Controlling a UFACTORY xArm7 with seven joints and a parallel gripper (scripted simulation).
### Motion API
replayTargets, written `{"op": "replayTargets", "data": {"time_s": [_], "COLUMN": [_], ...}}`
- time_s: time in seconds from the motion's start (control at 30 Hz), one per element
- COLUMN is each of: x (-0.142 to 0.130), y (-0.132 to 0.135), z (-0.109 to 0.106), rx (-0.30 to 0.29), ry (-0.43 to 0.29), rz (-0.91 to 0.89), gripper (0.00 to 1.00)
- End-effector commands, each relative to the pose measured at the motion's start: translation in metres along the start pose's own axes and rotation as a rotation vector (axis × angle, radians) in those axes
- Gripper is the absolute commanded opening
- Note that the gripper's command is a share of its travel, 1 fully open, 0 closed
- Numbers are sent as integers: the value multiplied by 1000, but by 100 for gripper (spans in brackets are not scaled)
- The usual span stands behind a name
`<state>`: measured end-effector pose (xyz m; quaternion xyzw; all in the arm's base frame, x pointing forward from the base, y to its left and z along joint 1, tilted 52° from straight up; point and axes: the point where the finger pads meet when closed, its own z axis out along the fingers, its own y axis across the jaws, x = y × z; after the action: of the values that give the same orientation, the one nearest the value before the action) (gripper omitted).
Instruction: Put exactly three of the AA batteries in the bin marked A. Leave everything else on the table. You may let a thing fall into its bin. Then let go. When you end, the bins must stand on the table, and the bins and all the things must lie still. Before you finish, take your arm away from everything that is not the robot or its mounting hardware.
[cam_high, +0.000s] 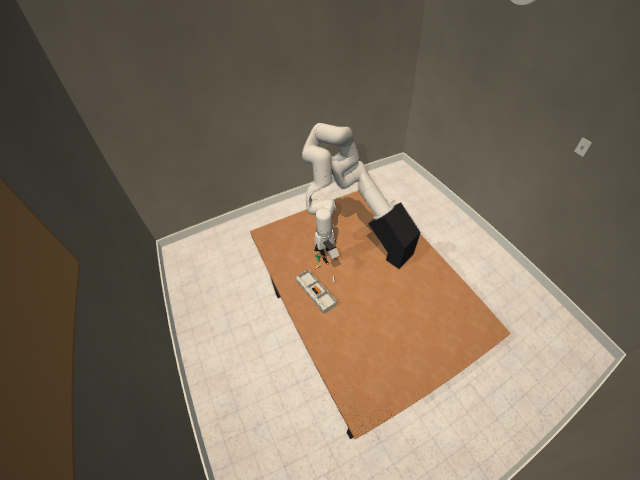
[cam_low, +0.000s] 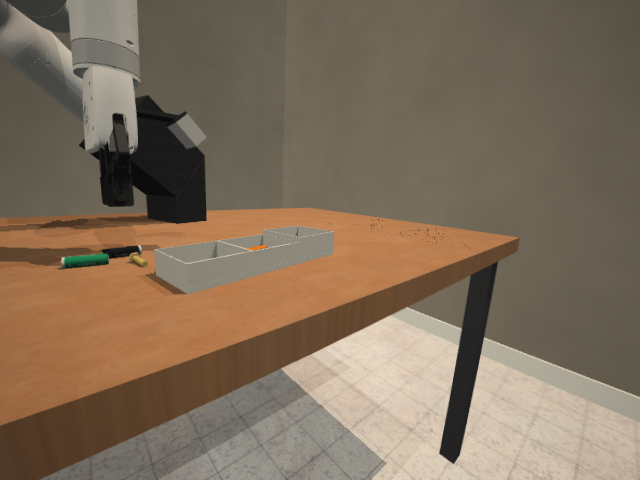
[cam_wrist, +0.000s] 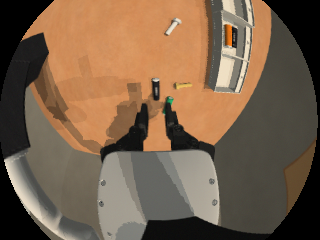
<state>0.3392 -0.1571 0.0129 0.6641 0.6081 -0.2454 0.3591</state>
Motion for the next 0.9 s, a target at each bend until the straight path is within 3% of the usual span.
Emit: {"op": "replayTargets", "data": {"time_s": [0.0, 0.53, 0.87], "x": [1, 1, 1], "y": [1, 2, 3], "z": [7, 62, 62], "rx": [-2, -2, -2], "ry": [1, 1, 1], "rz": [-1, 0, 0], "gripper": [28, 28, 28]}}
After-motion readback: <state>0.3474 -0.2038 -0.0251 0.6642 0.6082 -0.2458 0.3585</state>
